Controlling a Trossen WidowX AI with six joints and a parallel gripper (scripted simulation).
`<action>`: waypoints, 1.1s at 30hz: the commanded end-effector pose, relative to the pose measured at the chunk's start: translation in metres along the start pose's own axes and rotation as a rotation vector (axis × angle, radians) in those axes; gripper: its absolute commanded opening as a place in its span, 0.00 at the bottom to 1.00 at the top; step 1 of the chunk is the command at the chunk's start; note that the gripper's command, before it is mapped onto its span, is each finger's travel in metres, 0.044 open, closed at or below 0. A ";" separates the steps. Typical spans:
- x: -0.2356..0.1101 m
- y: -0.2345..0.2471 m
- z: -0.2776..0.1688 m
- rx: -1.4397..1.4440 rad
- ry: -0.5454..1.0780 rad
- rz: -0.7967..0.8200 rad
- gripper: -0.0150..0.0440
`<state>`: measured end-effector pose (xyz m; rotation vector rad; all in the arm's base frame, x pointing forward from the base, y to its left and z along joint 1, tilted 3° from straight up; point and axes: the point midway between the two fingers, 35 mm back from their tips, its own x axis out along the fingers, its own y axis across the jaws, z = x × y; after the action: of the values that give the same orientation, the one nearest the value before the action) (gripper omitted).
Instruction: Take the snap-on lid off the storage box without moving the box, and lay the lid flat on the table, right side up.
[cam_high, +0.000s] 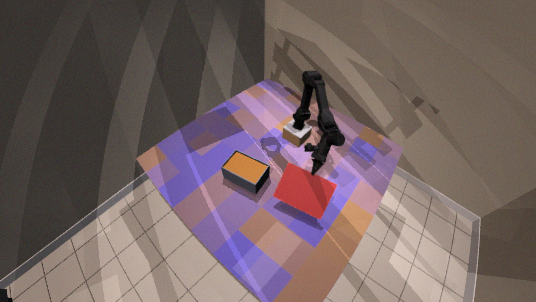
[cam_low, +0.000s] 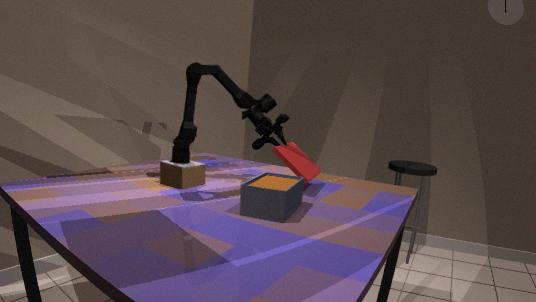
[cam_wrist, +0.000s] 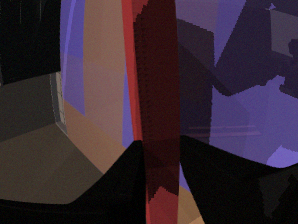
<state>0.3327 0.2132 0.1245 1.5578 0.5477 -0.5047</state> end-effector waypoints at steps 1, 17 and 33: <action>0.002 0.000 0.000 0.009 -0.002 0.012 0.25; 0.010 -0.009 0.000 0.009 -0.002 0.012 0.25; 0.018 -0.019 0.000 0.009 -0.002 0.012 0.25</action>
<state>0.3337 0.2148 0.0980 1.5578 0.5478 -0.5048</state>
